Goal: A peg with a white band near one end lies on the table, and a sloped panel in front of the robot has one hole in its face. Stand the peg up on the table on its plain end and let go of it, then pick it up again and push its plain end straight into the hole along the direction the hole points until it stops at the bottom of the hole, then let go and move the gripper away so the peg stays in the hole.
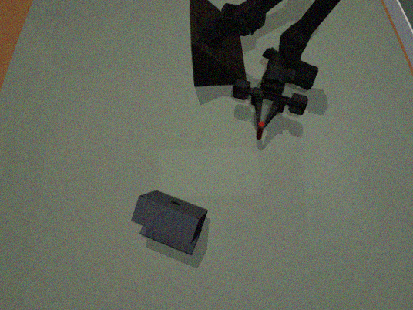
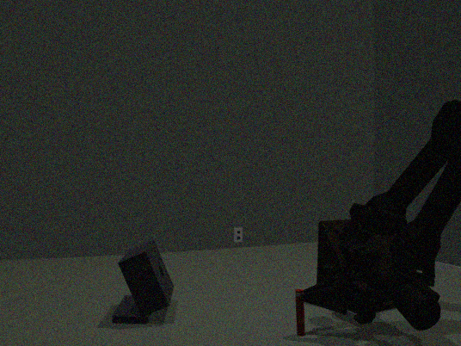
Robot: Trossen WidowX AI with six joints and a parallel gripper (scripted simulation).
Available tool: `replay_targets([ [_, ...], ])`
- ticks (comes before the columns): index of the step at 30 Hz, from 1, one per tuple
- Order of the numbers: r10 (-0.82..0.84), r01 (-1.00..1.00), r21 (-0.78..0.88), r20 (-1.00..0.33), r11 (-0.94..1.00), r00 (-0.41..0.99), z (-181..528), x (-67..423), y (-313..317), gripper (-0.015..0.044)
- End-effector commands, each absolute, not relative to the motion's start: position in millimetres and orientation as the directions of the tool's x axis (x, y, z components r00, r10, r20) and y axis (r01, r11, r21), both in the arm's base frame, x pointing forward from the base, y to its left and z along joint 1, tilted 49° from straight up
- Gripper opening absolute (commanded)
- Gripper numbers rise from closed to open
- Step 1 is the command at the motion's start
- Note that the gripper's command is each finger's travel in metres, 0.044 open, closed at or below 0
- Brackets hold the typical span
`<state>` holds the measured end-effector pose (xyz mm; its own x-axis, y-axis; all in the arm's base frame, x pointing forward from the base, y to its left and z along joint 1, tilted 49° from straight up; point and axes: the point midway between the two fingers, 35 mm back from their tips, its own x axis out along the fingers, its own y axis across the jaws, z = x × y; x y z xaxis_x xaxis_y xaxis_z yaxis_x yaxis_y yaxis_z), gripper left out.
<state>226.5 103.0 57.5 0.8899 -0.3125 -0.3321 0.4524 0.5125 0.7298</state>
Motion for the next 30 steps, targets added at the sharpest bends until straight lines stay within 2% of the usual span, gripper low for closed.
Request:
replay_targets([
  [1, -0.312, 0.452, 0.73, -0.332, 0.512, 0.89, 56.7, 226.0, 105.6, 0.0049],
  [30, -0.345, 0.454, 0.732, -0.31, 0.508, 0.886, 56.6, 224.5, 107.6, 0.0049],
])
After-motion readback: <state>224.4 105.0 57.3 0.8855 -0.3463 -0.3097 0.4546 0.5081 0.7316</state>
